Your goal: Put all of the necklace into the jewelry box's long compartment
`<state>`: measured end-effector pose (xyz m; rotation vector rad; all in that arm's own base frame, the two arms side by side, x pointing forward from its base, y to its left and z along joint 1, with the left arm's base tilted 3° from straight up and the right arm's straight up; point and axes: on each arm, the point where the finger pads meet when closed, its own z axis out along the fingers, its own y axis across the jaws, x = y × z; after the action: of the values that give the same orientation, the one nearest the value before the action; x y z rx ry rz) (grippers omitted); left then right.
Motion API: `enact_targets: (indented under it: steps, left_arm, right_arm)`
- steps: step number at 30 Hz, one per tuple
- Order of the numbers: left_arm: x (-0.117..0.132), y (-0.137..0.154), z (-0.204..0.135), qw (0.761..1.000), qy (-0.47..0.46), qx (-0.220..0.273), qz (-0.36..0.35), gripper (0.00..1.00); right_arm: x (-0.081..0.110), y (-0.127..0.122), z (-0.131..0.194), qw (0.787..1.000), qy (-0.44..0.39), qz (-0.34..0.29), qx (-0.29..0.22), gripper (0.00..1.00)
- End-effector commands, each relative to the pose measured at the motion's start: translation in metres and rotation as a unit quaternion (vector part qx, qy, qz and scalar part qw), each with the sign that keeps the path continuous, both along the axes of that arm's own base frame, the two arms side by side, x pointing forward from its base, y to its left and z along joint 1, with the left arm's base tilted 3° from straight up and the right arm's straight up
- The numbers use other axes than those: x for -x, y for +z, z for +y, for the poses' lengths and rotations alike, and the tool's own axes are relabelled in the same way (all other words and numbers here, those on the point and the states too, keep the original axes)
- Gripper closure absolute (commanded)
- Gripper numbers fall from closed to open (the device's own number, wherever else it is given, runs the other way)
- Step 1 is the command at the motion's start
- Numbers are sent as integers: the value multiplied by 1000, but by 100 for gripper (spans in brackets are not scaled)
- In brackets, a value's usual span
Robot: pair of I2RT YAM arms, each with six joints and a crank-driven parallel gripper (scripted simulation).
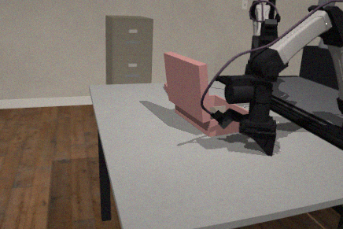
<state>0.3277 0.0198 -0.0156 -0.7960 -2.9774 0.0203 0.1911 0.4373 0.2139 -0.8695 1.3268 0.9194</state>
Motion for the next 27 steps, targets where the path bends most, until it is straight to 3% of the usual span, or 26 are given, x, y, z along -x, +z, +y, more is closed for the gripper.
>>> enact_targets:
  steps: [1,10,12,15,27]
  left_arm:
    - [-3,-9,-1,1000,-6,-1,-3,75]
    - [-12,-8,-2,1000,-7,0,-9,75]
    - [-9,-3,-2,1000,-7,0,-12,91]
    - [-9,-6,-2,1000,-7,0,-14,95]
    - [-9,0,0,1000,-8,1,-14,100]
  right_arm:
    - [-1,7,0,1000,-3,-4,-11,0]
    - [-1,7,0,1000,-3,-4,-11,0]
    - [-1,7,0,1000,-3,-4,-11,0]
    - [-1,7,0,1000,-3,-4,-11,0]
    - [-1,8,0,1000,-3,-4,-11,0]
